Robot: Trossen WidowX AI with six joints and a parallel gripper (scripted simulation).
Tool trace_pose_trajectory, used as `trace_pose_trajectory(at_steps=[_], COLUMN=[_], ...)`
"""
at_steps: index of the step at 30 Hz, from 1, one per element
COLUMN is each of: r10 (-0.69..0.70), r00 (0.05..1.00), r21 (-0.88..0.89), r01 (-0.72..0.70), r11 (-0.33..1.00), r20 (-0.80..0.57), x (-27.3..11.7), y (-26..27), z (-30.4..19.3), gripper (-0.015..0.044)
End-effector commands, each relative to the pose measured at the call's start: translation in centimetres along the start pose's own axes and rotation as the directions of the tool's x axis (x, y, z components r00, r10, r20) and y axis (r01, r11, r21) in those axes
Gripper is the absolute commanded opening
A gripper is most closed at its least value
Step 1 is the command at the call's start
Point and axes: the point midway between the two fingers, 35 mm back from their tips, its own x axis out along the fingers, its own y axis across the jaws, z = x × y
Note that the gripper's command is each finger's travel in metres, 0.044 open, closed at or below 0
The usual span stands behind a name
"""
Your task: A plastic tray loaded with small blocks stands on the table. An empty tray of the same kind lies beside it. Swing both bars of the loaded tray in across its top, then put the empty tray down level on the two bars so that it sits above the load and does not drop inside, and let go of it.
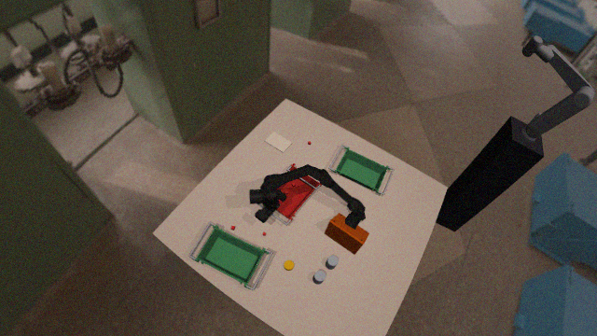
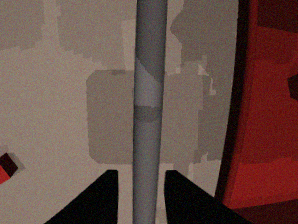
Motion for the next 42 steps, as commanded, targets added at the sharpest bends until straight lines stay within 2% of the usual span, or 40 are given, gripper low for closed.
trace_pose_trajectory(at_steps=[1,8,15,27,42], r10=[-0.003,-0.004,-0.004,-0.005,-0.007], r00=[1.000,1.000,1.000,1.000,1.000], r21=[-0.005,-0.005,-0.005,-0.005,-0.006], r01=[0.003,0.004,0.004,0.005,0.007], r11=[1.000,1.000,1.000,1.000,1.000], r20=[0.003,0.003,0.003,0.002,0.002], x=[1.4,2.5,0.0,-1.0,1.1], y=[-0.1,-0.2,-1.5,-4.0,-7.6], z=[0.0,-0.1,-0.1,-0.1,-0.1], gripper=[0.0090,0.0090,0.0090,0.0090,0.0090])
